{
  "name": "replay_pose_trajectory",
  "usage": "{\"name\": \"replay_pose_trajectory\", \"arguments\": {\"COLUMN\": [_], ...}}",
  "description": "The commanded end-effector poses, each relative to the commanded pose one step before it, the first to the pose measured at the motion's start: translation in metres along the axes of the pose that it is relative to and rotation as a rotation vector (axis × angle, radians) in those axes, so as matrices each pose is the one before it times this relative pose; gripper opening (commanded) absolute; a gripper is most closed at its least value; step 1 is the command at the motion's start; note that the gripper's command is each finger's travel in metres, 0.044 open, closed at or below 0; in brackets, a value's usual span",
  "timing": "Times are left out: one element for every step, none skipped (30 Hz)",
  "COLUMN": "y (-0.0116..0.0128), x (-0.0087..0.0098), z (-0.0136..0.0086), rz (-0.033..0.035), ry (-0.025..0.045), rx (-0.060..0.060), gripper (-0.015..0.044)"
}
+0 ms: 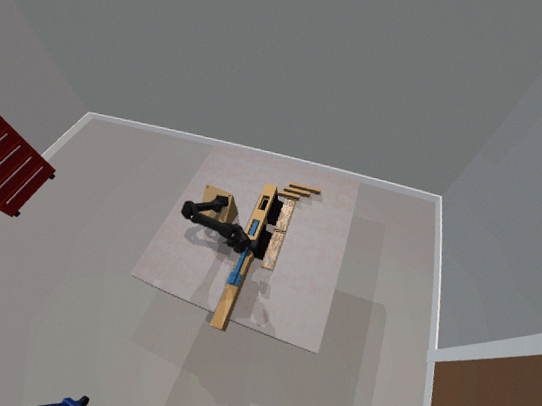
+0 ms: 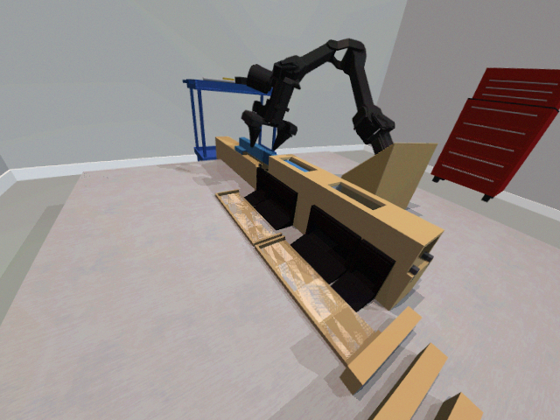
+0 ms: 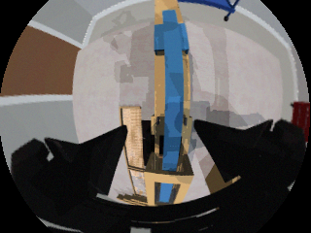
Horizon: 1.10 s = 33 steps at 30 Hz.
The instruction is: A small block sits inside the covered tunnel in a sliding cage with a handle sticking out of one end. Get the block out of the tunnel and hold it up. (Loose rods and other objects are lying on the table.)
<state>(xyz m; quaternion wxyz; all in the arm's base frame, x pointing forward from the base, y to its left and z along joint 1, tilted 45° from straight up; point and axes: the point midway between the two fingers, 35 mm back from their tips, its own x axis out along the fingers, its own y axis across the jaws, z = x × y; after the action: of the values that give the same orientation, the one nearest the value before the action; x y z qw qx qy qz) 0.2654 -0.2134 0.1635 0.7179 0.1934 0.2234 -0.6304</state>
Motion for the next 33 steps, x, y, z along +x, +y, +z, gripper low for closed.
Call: {"name": "replay_pose_trajectory", "arguments": {"y": [-0.00981,0.00000,0.00000,0.00000,0.00000,-0.00002,-0.00005,-0.00007,-0.00010,-0.00013,-0.00016,-0.00018,-0.00020,-0.00021,-0.00022,-0.00023,-0.00025,-0.00026,-0.00027,-0.00028,-0.00029,-0.00030,-0.00031,-0.00033,-0.00034,-0.00035,-0.00036,-0.00037,-0.00038,-0.00040,-0.00041,-0.00033,0.00184], "x": [0.00139,0.00000,0.00000,0.00000,0.00000,0.00026,0.00052,0.00076,0.00099,0.00123,0.00144,0.00156,0.00158,0.00158,0.00158,0.00158,0.00157,0.00157,0.00157,0.00156,0.00156,0.00155,0.00155,0.00155,0.00154,0.00154,0.00153,0.00153,0.00153,0.00152,0.00151,0.00121,-0.00577], "z": [0.01272,0.00000,0.00000,0.00000,0.00000,-0.00005,-0.00011,-0.00016,-0.00021,-0.00025,-0.00030,-0.00032,-0.00032,-0.00032,-0.00032,-0.00031,-0.00031,-0.00031,-0.00031,-0.00030,-0.00030,-0.00030,-0.00030,-0.00030,-0.00029,-0.00029,-0.00029,-0.00029,-0.00029,-0.00028,-0.00028,-0.00023,0.00308], "rz": [-0.02306,0.00000,0.00000,0.00000,0.00000,-0.00001,-0.00002,-0.00003,-0.00003,-0.00004,-0.00004,-0.00004,-0.00004,-0.00003,-0.00003,-0.00002,-0.00002,-0.00001,-0.00001,-0.00001,0.00000,0.00000,0.00000,0.00001,0.00001,0.00001,0.00002,0.00002,0.00002,0.00002,0.00003,0.00002,0.00075], "ry": [-0.01392,0.00000,0.00000,0.00000,0.00000,0.00003,0.00005,0.00007,0.00008,0.00009,0.00010,0.00009,0.00007,0.00005,0.00003,0.00001,-0.00001,-0.00003,-0.00005,-0.00007,-0.00009,-0.00011,-0.00013,-0.00015,-0.00017,-0.00019,-0.00021,-0.00023,-0.00025,-0.00027,-0.00029,-0.00025,-0.00359], "rx": [0.0552,0.0000,0.0000,0.0000,0.0000,0.0000,0.0000,0.0000,0.0000,0.0000,0.0000,0.0000,0.0000,0.0000,0.0000,0.0000,0.0000,0.0000,0.0000,0.0000,0.0000,0.0000,0.0000,0.0000,0.0000,-0.0001,-0.0001,-0.0001,-0.0001,-0.0001,-0.0001,-0.0001,0.0083], "gripper": [0.0440,0.0440,0.0440,0.0440,0.0440,0.0440,0.0440,0.0440,0.0440,0.0440,0.0440,0.0440,0.0440,0.0440,0.0440,0.0440,0.0440,0.0440,0.0440,0.0440,0.0440,0.0440,0.0440,0.0440,0.0440,0.0440,0.0440,0.0440,0.0440,0.0440,0.0440,0.0440,0.0414]}}
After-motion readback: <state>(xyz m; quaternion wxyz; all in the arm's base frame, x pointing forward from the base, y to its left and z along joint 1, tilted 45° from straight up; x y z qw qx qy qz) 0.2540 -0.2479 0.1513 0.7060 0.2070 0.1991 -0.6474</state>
